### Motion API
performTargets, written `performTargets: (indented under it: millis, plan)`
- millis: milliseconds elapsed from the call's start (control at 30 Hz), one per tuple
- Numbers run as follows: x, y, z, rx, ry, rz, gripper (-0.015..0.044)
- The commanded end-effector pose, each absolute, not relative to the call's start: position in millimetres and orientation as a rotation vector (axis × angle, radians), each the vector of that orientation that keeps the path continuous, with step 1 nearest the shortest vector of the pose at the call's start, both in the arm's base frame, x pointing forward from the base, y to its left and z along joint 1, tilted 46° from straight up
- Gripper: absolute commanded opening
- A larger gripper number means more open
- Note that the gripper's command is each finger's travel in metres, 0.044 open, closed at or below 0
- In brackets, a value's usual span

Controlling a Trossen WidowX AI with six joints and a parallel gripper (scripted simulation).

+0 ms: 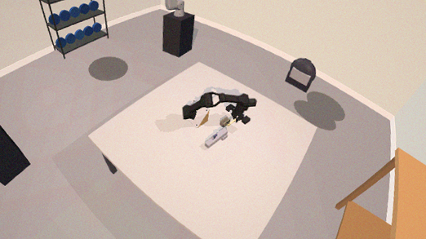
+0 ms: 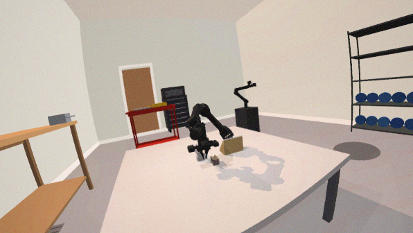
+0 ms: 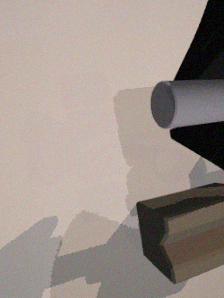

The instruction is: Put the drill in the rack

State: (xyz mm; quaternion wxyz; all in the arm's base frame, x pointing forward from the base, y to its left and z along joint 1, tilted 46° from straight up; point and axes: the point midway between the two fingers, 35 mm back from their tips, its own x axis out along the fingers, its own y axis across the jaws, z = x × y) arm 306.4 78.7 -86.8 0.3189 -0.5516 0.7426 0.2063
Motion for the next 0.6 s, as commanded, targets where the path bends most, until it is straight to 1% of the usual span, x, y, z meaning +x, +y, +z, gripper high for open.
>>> performTargets:
  millis: [0,567]
  plan:
    - [308.5,80.9,-85.2,-1.444,1.947,0.538,0.0000]
    - [310.0,83.3,-82.8,-1.443,1.947,0.538,0.0000]
